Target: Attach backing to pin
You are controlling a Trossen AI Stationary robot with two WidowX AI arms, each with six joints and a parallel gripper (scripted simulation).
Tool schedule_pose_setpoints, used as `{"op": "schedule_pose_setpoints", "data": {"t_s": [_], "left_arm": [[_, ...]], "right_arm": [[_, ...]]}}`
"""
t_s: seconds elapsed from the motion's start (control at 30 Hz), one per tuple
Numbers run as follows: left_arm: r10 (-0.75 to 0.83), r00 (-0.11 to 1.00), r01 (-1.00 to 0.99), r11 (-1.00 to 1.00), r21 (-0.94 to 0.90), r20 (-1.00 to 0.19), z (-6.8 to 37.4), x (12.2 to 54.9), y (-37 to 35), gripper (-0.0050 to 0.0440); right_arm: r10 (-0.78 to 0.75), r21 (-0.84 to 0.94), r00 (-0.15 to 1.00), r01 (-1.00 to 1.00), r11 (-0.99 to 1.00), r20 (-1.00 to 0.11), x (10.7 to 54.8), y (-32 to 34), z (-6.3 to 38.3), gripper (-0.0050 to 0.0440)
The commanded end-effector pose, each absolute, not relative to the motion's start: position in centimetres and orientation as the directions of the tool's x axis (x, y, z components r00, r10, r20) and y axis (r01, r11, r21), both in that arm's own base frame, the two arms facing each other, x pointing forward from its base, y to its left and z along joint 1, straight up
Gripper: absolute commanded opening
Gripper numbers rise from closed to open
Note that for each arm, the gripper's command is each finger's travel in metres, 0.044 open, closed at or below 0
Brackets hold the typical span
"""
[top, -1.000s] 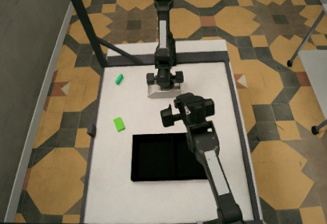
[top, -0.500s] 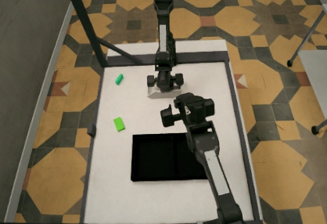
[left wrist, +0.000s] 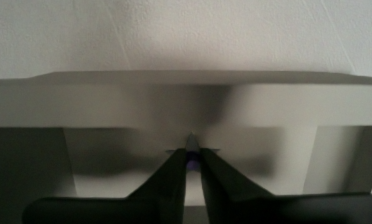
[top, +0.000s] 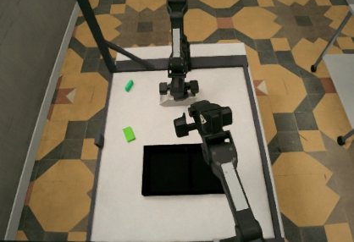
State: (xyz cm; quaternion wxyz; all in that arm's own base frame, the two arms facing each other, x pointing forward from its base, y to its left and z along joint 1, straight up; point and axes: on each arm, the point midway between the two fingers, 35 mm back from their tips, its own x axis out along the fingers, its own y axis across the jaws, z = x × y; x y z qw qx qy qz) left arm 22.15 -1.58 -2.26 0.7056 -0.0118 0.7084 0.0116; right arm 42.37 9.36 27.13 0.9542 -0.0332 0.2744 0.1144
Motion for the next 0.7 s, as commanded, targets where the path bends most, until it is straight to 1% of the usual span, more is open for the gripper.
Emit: {"op": "schedule_pose_setpoints", "data": {"t_s": [0.0,0.67], "left_arm": [[0.002,0.003,-0.034,0.999,0.002,-1.000,-2.41,22.25,-1.55,-0.0050],[0.001,0.014,-0.034,0.999,0.000,-1.000,-2.69,22.53,-1.57,-0.0050]], "right_arm": [[0.203,-0.001,0.835,-0.237,0.972,-0.511,42.29,9.37,28.09,0.0440],[0.203,-0.001,0.835,-0.237,0.972,-0.511,42.29,9.37,28.09,0.0440]]}}
